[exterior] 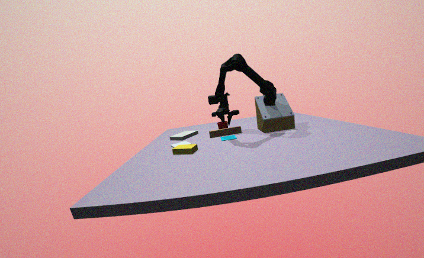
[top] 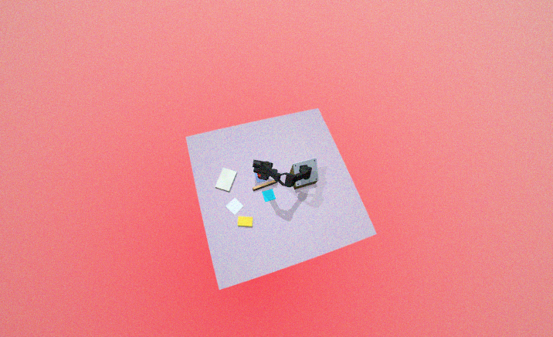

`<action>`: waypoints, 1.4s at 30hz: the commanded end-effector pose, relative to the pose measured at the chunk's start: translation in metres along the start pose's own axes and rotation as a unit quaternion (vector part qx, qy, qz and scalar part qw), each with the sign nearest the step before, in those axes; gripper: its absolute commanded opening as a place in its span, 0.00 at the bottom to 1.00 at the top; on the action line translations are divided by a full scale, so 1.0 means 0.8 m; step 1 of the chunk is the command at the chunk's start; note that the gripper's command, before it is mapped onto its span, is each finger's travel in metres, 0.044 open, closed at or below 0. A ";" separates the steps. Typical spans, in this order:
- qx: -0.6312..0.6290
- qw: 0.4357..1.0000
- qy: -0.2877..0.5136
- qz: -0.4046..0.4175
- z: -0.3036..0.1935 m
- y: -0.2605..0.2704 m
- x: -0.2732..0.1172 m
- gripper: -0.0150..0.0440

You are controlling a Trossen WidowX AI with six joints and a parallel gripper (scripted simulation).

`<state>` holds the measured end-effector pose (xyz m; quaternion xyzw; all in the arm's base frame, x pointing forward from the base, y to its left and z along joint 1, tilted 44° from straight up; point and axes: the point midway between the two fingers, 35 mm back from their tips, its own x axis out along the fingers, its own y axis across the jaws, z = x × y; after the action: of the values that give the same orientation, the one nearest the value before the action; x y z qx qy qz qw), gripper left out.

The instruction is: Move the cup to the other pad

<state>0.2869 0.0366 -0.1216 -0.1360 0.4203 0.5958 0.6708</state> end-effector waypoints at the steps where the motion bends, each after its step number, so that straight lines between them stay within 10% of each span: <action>1: 0.004 1.000 -0.002 0.004 -0.001 0.003 0.009 0.50; 22: 0.001 1.000 -0.001 0.002 0.000 0.003 0.014 0.26; 42: 0.004 1.000 0.000 0.003 -0.003 0.002 -0.065 0.25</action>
<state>0.2862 0.0088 -0.0942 -0.1281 0.4246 0.5966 0.6688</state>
